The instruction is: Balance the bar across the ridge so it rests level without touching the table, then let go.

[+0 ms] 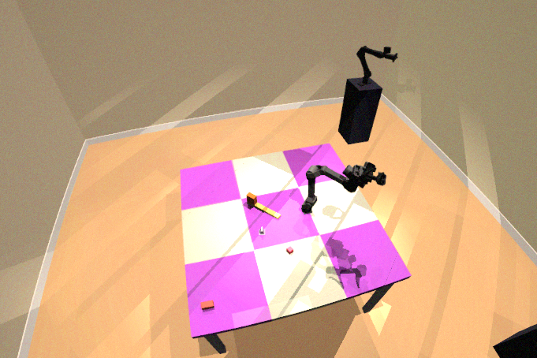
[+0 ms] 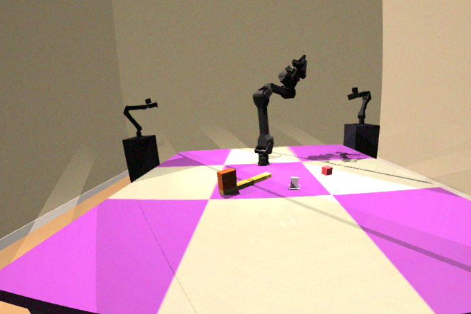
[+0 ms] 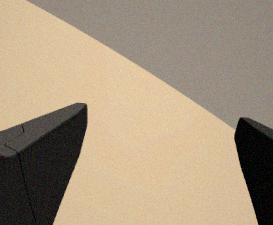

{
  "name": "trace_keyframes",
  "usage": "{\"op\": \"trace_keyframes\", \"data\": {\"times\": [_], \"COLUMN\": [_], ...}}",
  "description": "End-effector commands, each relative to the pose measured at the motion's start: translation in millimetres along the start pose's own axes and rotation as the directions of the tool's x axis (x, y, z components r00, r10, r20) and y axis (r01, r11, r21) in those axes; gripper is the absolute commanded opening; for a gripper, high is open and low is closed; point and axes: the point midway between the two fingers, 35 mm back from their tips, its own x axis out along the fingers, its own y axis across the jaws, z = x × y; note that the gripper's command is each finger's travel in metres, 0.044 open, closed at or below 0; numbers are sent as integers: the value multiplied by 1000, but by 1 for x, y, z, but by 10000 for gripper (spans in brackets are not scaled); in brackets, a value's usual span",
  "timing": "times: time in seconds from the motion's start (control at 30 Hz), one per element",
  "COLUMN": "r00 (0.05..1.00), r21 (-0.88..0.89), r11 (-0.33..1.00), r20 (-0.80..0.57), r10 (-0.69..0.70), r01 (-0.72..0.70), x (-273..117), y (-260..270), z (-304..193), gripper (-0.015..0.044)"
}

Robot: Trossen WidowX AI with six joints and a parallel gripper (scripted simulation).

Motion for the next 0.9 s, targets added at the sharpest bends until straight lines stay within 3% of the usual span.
{"op": "trace_keyframes", "data": {"times": [0.0, 0.33, 0.87], "r00": [999, 993, 965], "r21": [-47, -177, -488], "r11": [999, 983, 864], "r20": [-37, -99, -263], "r10": [-16, -68, -15], "r01": [14, 50, -119], "x": [4, 19, 27], "y": [-13, -46, -64], "z": [-19, -52, -135], "gripper": [315, 315, 315]}}
